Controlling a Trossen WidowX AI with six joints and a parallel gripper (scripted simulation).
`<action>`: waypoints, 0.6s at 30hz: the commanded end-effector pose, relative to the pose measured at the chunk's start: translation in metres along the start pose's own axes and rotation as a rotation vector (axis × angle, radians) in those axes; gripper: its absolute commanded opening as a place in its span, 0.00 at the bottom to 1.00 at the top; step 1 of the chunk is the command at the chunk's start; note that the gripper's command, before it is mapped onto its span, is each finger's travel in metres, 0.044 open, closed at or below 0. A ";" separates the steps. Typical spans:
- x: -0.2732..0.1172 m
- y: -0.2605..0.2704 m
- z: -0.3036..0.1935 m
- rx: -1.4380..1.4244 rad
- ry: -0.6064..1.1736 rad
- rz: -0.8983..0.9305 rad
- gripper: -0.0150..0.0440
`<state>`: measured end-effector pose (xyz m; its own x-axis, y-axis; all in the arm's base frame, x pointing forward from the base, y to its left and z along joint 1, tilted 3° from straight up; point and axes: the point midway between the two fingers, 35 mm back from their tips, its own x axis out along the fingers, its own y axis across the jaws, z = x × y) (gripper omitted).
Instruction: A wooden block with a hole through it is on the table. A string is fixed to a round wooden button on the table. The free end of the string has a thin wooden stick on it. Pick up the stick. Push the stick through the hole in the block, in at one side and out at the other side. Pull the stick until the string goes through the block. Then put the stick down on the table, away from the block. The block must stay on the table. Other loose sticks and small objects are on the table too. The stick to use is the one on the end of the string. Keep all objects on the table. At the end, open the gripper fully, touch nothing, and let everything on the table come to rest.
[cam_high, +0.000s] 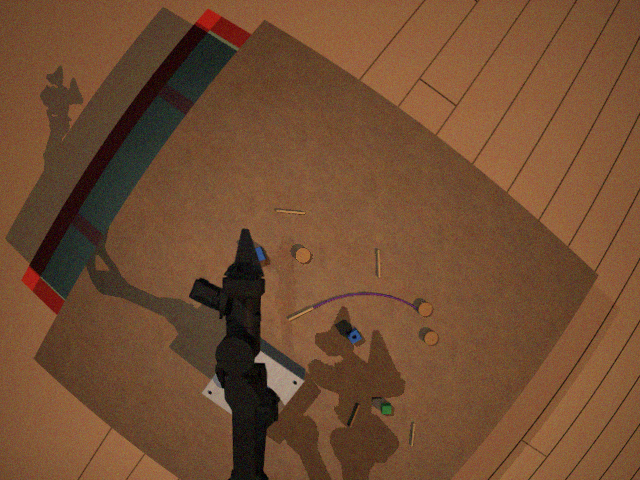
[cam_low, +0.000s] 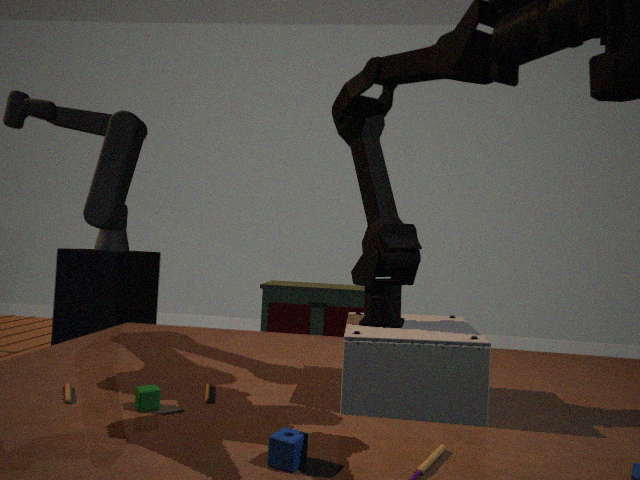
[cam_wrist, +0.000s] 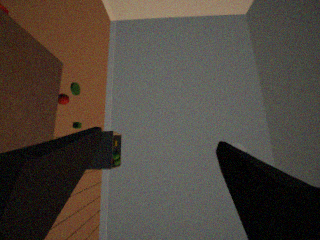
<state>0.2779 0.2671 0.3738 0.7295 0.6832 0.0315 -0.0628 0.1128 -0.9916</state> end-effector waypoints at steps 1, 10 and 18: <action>0.010 0.046 -0.050 0.021 0.130 0.157 1.00; -0.011 0.143 -0.156 0.083 0.414 0.500 1.00; -0.071 0.223 -0.236 0.193 0.642 0.819 1.00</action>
<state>0.3763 0.1067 0.1530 0.7124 0.1796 -0.6784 -0.6771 -0.0779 -0.7317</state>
